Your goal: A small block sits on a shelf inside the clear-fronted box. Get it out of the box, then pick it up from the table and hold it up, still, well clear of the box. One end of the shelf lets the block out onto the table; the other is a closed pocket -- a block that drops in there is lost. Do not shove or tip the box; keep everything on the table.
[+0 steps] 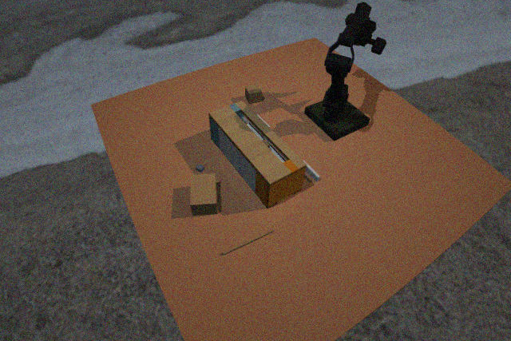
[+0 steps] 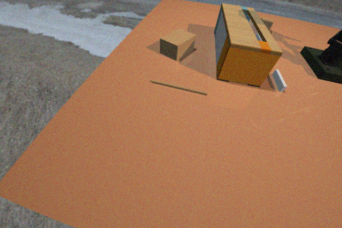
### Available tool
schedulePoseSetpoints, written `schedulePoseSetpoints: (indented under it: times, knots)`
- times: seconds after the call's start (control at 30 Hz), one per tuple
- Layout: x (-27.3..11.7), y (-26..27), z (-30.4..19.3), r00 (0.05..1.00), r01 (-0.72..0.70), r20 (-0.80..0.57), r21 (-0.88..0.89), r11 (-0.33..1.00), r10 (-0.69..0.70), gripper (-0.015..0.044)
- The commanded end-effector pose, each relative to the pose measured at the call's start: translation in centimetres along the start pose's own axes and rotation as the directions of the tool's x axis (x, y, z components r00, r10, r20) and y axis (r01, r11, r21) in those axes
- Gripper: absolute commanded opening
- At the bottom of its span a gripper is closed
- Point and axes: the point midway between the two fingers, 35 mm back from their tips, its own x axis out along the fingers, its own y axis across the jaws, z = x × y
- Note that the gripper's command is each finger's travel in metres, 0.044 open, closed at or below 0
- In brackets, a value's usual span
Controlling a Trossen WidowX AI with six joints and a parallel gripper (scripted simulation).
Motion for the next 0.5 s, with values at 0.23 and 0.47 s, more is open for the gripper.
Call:
schedulePoseSetpoints:
  times: [0.23,0.47]
  knots:
    - [-1.7,9.7,-2.6,0.952,-0.285,-0.135,-0.075,0.956,0.273,0.0400]
    - [-6.3,18.1,-7.9,0.827,-0.520,-0.343,-0.163,0.838,0.446,0.0400]
